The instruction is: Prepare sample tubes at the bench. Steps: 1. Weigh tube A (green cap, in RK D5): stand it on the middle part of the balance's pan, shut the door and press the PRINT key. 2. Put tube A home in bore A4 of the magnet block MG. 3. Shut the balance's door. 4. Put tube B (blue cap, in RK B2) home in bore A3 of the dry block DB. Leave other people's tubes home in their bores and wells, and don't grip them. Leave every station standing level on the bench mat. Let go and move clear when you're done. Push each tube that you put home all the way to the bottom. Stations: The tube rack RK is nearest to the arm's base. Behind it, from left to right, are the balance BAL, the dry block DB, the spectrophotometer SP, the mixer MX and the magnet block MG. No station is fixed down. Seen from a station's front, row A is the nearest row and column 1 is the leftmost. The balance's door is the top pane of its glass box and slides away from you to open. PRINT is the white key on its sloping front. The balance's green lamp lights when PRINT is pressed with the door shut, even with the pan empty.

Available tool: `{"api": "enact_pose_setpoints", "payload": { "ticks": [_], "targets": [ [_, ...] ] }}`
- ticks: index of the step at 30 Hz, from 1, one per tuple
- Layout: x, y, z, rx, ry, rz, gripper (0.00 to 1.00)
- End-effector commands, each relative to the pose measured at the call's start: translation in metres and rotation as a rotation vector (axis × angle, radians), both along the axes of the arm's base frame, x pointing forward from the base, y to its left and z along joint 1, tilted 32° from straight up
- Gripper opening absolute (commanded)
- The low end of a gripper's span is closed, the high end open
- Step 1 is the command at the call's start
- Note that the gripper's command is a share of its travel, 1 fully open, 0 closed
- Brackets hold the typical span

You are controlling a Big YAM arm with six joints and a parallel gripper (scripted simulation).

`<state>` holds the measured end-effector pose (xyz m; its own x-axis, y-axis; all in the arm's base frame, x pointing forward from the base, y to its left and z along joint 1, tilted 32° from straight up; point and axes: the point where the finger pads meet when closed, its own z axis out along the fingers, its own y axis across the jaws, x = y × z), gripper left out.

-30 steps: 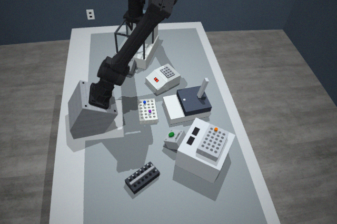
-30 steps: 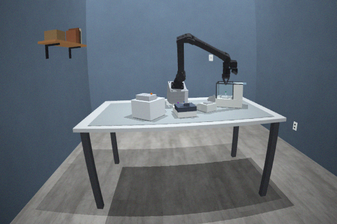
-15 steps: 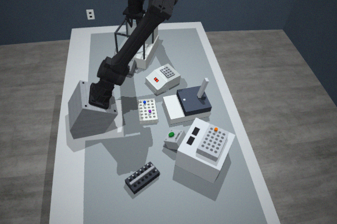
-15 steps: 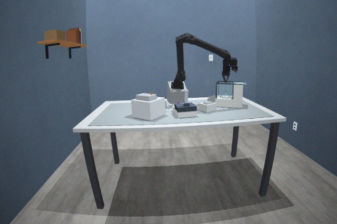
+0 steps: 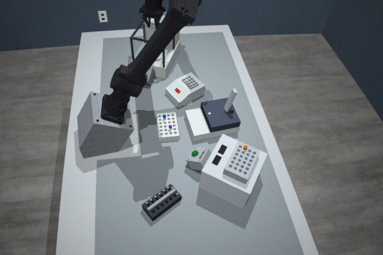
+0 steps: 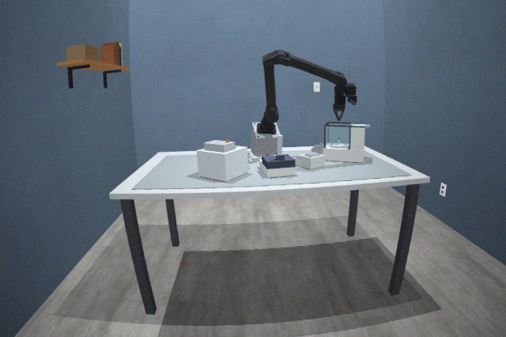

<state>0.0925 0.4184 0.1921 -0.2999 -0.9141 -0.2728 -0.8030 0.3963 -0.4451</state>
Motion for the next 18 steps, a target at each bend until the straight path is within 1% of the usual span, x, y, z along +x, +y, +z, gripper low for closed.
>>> {"api": "enact_pose_setpoints", "payload": {
  "ticks": [1,3,4,8,18],
  "targets": [
    [-0.011,0.014,0.035,0.076,-0.004,0.005,0.36],
    [-0.011,0.014,0.035,0.076,-0.004,0.005,0.36],
    [-0.012,0.016,0.029,0.058,-0.004,0.005,0.36],
    [-0.016,0.013,0.042,0.077,-0.003,0.005,0.36],
    [-0.025,0.011,0.055,0.073,-0.002,0.005,0.36]
  ]
}}
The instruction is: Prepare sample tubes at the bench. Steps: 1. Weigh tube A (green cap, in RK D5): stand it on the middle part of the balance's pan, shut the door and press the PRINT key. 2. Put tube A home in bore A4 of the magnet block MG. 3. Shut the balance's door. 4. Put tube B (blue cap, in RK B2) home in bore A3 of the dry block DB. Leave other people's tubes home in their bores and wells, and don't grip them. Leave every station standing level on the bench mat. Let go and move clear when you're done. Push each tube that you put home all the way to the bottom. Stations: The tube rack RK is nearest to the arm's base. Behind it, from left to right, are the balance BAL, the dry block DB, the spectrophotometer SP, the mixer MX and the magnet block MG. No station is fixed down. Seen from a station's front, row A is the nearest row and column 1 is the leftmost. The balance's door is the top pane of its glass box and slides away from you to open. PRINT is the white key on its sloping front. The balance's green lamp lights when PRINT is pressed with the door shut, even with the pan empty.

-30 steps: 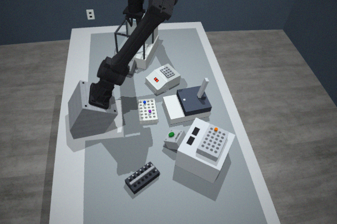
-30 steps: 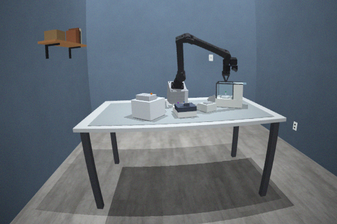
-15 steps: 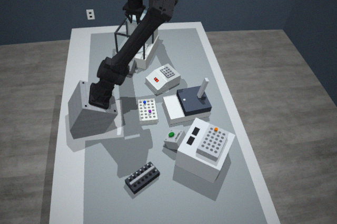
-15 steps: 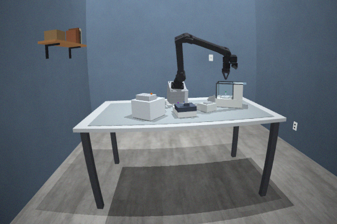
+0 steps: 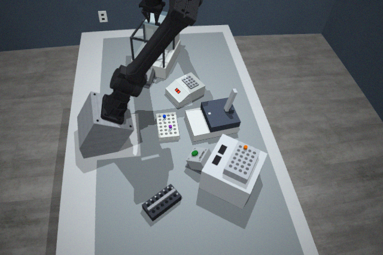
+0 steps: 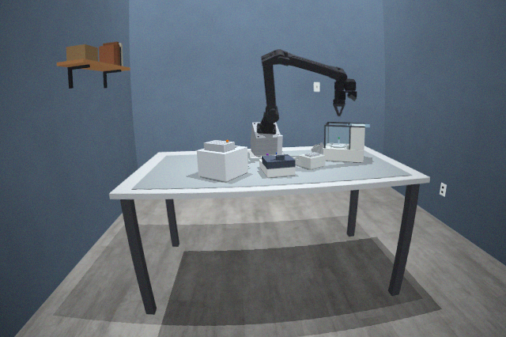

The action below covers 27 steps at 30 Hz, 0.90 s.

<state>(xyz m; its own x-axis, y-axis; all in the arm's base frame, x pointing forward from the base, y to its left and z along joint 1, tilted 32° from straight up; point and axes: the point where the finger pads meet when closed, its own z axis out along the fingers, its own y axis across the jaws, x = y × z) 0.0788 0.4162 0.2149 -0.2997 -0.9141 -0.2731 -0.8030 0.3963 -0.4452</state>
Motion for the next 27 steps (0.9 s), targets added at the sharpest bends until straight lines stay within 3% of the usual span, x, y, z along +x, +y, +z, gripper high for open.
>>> {"api": "enact_pose_setpoints", "payload": {
  "ticks": [1,27],
  "targets": [
    [-0.0107,0.0133,0.0323,0.073,-0.002,0.005,0.36],
    [-0.0135,0.0134,0.0343,0.075,-0.001,0.006,0.36]
  ]
}}
